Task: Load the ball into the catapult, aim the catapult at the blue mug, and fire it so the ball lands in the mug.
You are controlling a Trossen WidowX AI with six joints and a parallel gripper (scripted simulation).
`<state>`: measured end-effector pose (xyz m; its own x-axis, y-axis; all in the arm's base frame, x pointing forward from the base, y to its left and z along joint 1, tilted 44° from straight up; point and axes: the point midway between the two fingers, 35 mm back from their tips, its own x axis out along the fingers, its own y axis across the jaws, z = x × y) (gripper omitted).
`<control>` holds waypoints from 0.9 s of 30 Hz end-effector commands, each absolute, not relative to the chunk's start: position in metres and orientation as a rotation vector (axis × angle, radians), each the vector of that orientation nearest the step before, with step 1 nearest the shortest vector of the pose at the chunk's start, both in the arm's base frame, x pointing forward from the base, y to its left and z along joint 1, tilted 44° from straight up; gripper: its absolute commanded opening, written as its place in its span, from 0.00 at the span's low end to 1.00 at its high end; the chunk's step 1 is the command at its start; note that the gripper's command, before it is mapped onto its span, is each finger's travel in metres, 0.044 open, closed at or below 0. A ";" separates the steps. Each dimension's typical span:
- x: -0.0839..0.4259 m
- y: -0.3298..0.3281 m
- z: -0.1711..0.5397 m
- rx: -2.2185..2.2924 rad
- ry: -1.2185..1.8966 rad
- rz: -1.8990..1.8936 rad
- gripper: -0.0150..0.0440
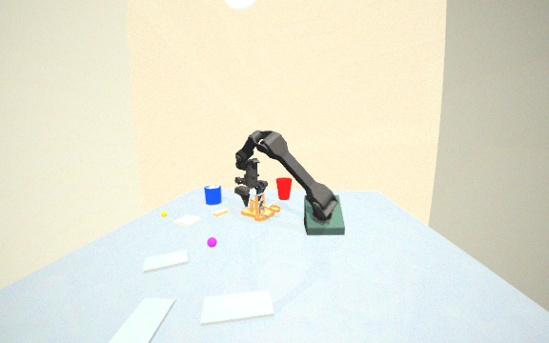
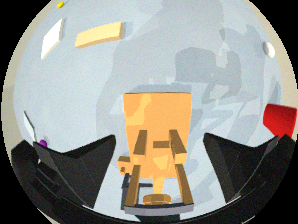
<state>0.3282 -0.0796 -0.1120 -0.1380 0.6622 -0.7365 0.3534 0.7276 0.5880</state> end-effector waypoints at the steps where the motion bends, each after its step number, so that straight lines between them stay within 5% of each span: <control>1: 0.326 -0.073 -0.117 0.816 1.751 0.327 1.00; 11: 0.324 -0.065 -0.125 0.817 1.751 0.328 1.00; 22: 0.325 -0.068 -0.124 0.807 1.750 0.327 0.51; 27: 0.325 -0.068 -0.124 0.807 1.750 0.327 0.45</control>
